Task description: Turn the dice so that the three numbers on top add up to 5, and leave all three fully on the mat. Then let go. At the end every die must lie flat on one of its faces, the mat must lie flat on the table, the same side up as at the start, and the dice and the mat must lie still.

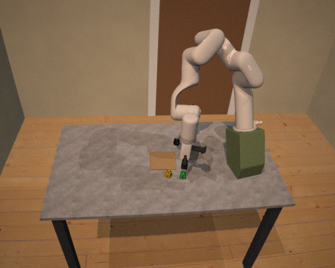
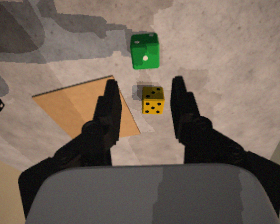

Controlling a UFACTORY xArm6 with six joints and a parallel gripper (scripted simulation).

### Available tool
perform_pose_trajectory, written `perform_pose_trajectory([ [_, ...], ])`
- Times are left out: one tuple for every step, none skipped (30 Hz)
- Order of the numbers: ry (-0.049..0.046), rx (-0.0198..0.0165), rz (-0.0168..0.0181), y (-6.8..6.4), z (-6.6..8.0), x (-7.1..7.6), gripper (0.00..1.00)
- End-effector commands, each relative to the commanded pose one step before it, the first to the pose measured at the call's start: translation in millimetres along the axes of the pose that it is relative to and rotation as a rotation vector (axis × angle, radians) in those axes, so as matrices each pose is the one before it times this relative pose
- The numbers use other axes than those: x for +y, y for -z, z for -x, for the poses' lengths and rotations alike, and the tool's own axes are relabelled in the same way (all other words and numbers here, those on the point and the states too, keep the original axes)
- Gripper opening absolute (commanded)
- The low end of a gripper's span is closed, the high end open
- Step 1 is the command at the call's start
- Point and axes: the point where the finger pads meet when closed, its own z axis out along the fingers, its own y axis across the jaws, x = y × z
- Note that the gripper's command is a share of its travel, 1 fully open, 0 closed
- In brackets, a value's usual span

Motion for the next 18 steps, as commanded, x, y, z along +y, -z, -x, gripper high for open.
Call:
perform_pose_trajectory([
  [-0.00047, -0.00206, 0.00218, 0.88, 1.00, 0.83, 0.47],
  [0.00000, 0.00000, 0.00000, 0.00, 0.00, 0.00, 0.47],
  [0.00000, 0.00000, 0.00000, 0.00, 0.00, 0.00, 0.47],
  [0.00000, 0.00000, 0.00000, 0.00, 0.00, 0.00, 0.47],
  [0.00000, 0.00000, 0.00000, 0.00, 0.00, 0.00, 0.47],
  [0.00000, 0.00000, 0.00000, -0.02, 0.00, 0.00, 0.47],
  [0.00000, 0.00000, 0.00000, -0.04, 0.00, 0.00, 0.47],
  [0.00000, 0.00001, -0.00001, -0.08, 0.00, 0.00, 0.47],
  [0.00001, 0.00001, -0.00001, -0.13, 0.00, 0.00, 0.47],
  [0.00001, 0.00002, -0.00001, -0.18, 0.00, 0.00, 0.47],
  [0.00001, 0.00003, -0.00002, -0.24, 0.01, 0.00, 0.47],
  [0.00002, 0.00003, -0.00003, -0.31, 0.01, 0.00, 0.47],
  [0.00002, 0.00004, -0.00003, -0.39, 0.01, 0.00, 0.47],
  [0.00003, 0.00005, -0.00004, -0.46, 0.01, 0.00, 0.47],
  [0.00003, 0.00006, -0.00004, -0.55, 0.01, 0.00, 0.47],
  [0.00004, 0.00007, -0.00004, -0.63, 0.01, 0.00, 0.47],
  [0.00004, 0.00009, -0.00005, -0.71, 0.01, 0.00, 0.47],
  [0.00000, 0.00000, 0.00000, 0.00, 0.00, 0.00, 0.47],
])
